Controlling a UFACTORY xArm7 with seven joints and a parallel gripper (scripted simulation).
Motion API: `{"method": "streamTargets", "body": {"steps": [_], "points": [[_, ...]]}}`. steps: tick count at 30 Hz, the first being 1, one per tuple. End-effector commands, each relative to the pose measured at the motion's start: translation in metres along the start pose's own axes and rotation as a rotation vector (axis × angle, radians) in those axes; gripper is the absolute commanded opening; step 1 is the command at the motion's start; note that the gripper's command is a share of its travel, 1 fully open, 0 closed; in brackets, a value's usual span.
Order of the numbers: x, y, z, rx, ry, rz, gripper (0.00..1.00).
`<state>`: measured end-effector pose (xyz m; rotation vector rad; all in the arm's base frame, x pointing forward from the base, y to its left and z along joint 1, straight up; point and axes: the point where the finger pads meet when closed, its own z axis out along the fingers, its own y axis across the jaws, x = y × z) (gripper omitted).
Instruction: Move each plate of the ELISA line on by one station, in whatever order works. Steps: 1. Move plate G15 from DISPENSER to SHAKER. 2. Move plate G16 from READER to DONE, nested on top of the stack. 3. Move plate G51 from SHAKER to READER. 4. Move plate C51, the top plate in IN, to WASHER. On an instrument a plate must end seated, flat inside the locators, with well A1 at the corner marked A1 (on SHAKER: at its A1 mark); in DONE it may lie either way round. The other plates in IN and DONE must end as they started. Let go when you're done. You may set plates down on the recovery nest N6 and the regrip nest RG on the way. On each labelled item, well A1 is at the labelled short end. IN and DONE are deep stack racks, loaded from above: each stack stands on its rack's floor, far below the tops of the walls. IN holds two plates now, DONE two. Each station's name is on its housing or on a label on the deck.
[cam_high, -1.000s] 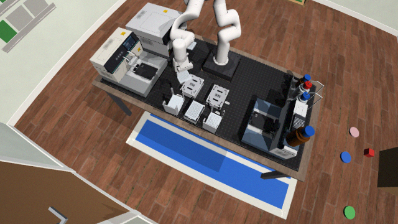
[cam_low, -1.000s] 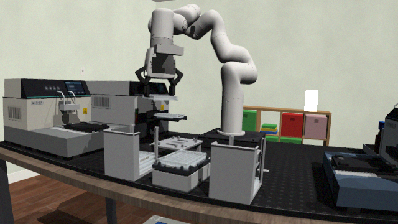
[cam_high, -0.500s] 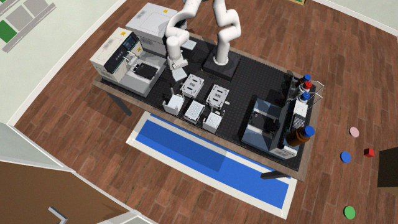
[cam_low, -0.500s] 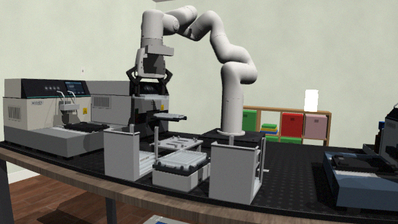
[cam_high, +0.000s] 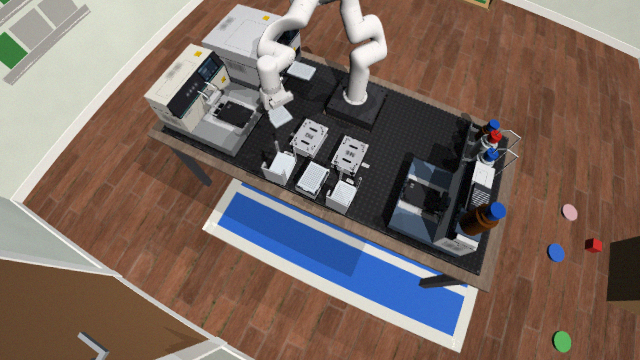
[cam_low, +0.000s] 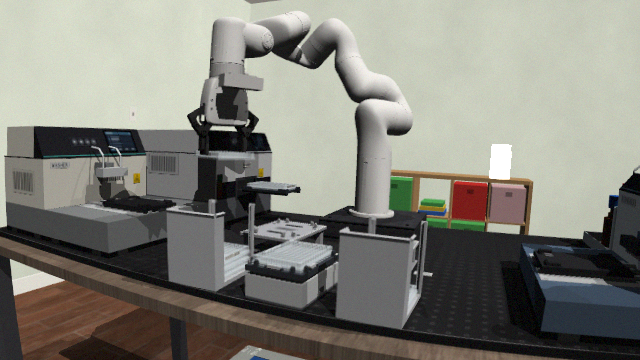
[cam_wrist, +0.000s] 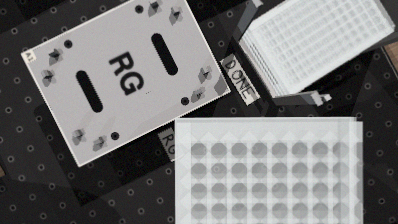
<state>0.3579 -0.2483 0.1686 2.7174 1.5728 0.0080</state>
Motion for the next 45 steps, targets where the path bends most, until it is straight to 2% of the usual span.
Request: {"method": "streamTargets", "body": {"steps": [1, 6, 38, 45], "points": [[-0.011, 0.010, -0.001, -0.001, 0.001, -0.007, 0.00], [-0.016, 0.014, -0.001, -0.001, 0.001, -0.031, 0.00], [-0.098, 0.072, -0.001, -0.001, 0.000, -0.257, 0.00], [-0.109, 0.079, -0.001, -0.001, 0.000, -0.281, 0.00]]}}
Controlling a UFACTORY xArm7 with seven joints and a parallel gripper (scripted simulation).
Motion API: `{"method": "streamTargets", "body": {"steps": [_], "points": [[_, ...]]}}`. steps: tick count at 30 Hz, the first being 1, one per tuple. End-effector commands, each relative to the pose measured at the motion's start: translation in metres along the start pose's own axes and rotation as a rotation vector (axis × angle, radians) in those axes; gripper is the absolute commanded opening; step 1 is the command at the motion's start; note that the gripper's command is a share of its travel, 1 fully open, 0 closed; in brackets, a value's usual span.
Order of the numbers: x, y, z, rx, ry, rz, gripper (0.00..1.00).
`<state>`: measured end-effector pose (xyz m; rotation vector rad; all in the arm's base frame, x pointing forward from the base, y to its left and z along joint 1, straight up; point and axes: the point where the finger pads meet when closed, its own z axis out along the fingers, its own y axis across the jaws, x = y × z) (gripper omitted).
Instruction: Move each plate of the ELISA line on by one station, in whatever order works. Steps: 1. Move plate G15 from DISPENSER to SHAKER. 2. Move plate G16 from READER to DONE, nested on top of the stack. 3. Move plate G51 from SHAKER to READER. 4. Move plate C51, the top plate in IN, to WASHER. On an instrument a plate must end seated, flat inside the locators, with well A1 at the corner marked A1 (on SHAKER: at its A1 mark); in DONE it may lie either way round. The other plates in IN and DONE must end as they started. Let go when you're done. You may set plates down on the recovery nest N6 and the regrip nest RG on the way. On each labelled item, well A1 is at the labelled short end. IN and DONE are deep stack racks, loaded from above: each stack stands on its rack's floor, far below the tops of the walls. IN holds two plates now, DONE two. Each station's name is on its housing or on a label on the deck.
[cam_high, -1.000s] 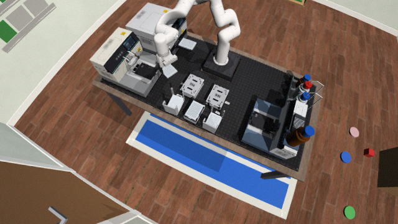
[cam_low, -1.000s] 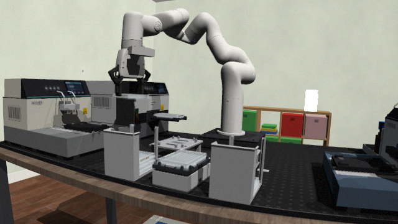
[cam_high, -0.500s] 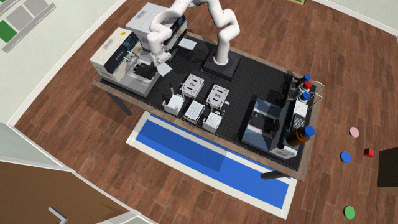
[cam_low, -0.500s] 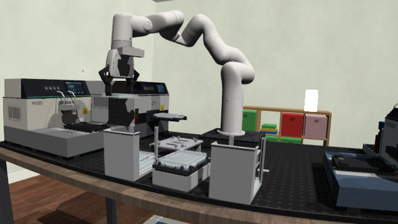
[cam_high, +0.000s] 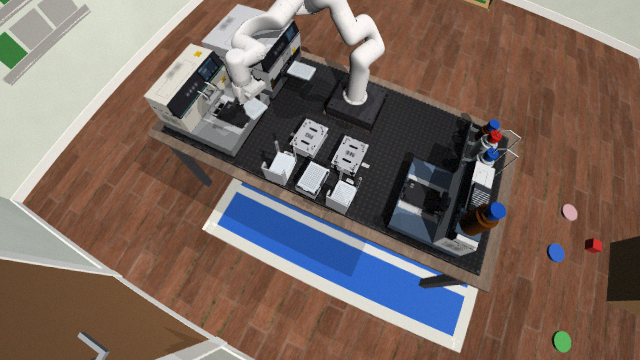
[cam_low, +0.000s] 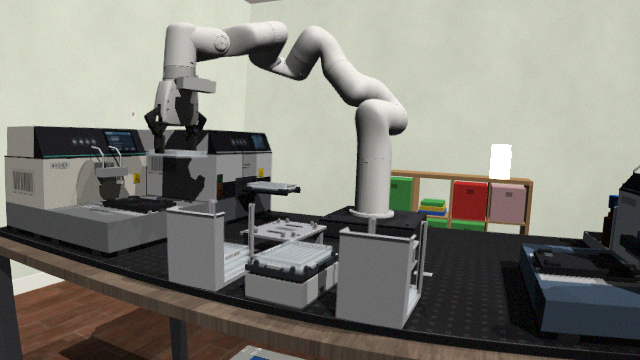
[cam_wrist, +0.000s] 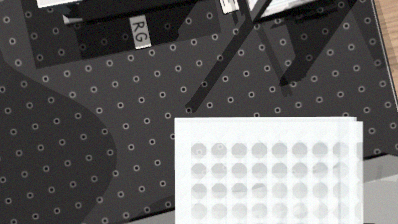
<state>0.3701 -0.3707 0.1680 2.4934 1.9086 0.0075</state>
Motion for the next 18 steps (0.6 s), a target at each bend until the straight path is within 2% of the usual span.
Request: {"method": "streamTargets", "body": {"steps": [1, 9, 18], "points": [[-0.013, 0.006, -0.002, -0.002, -0.001, -0.035, 0.00], [-0.039, 0.013, -0.002, -0.002, -0.001, -0.125, 0.00], [-0.058, 0.018, -0.002, -0.002, -0.001, -0.125, 0.00]]}}
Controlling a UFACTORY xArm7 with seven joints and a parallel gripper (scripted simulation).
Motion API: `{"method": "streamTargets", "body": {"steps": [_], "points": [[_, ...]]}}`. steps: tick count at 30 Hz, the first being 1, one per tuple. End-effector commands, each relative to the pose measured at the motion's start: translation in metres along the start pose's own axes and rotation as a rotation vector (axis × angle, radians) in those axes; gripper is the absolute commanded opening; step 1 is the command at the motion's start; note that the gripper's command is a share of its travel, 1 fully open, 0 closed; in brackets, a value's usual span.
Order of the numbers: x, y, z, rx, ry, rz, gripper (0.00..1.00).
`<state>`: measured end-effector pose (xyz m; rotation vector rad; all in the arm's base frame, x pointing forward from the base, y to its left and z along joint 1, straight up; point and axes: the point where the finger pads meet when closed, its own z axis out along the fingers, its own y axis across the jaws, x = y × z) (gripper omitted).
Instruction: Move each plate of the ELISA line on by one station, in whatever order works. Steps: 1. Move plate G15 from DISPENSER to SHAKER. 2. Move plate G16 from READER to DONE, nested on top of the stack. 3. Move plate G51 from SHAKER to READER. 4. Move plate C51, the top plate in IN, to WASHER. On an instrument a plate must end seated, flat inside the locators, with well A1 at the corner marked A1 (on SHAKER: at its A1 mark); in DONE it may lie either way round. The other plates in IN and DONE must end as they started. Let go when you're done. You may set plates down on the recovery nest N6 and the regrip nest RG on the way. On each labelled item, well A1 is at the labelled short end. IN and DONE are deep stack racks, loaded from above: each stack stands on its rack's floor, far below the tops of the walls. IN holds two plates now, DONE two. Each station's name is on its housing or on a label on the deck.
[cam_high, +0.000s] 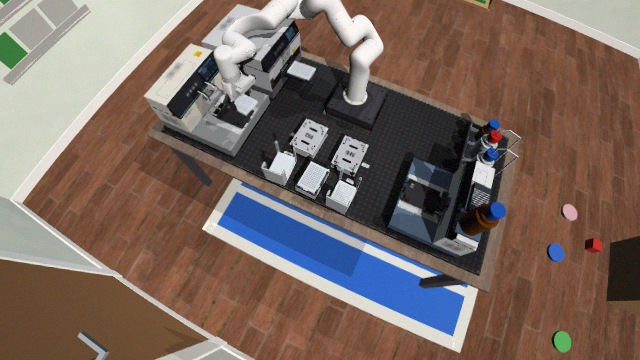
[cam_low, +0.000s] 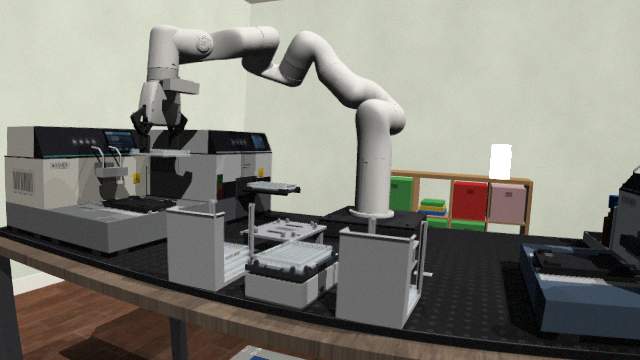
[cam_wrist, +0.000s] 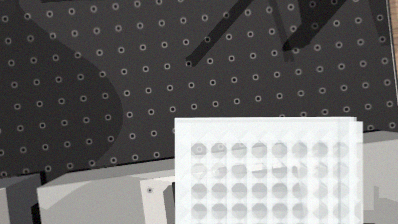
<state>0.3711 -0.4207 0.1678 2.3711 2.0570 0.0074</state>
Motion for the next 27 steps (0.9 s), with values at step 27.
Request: {"method": "streamTargets", "body": {"steps": [27], "points": [[-0.067, 0.012, -0.002, -0.002, -0.001, -0.127, 0.00]]}}
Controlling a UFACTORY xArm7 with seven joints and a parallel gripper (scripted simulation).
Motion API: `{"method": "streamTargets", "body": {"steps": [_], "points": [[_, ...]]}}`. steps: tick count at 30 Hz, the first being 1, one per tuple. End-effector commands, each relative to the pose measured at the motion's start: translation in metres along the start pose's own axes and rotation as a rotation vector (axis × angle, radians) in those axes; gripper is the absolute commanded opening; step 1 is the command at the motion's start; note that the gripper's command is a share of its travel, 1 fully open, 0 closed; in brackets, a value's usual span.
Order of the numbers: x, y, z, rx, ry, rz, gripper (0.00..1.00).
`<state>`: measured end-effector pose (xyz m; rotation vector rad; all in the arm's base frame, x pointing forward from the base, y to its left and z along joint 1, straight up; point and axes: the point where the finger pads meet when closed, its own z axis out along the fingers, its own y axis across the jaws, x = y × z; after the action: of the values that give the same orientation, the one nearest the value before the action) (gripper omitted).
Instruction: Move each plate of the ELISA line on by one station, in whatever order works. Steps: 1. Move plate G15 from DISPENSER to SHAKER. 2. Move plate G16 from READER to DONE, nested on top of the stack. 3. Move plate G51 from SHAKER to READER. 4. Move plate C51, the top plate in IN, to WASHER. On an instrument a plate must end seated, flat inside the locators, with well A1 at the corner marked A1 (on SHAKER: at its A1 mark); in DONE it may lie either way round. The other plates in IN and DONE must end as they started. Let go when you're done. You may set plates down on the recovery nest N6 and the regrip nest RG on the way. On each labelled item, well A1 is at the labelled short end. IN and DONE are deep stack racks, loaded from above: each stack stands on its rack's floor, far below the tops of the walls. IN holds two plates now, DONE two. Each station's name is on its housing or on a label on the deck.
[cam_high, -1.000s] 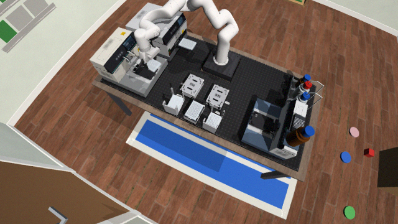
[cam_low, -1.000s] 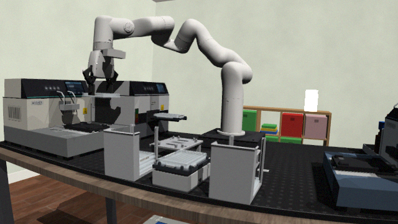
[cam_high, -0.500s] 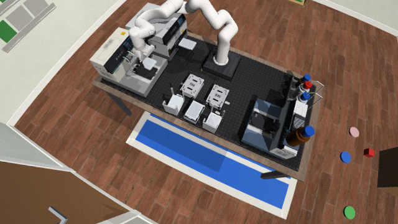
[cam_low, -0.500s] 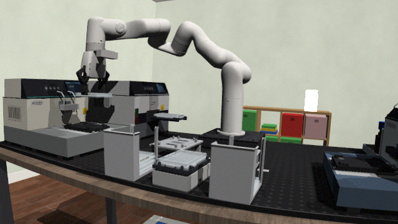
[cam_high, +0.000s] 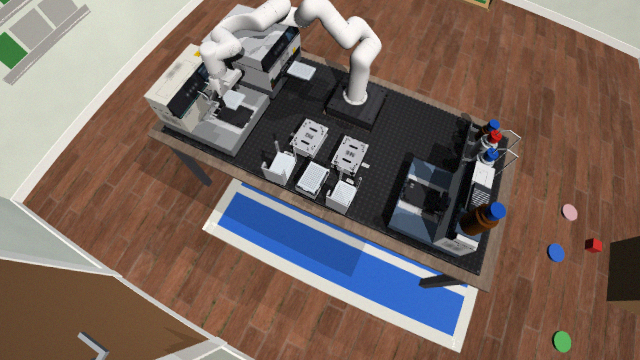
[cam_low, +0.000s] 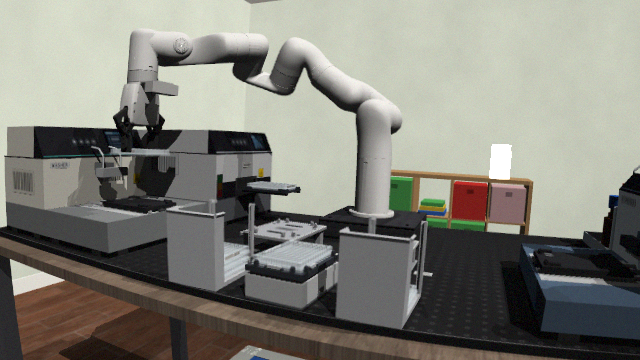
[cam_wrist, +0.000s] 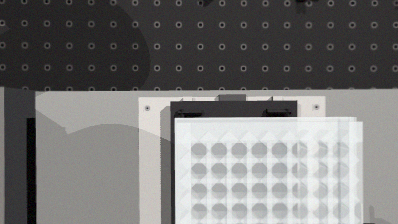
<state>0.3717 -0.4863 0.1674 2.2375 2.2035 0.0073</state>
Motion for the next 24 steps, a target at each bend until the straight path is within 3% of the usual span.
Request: {"method": "streamTargets", "body": {"steps": [1, 18, 24], "points": [[-0.0018, 0.0014, -0.0028, -0.003, -0.002, -0.001, 0.00], [-0.0018, 0.0014, -0.0028, -0.003, -0.002, -0.001, 0.00], [-0.0019, 0.0014, 0.0051, -0.003, -0.002, -0.001, 0.00]]}}
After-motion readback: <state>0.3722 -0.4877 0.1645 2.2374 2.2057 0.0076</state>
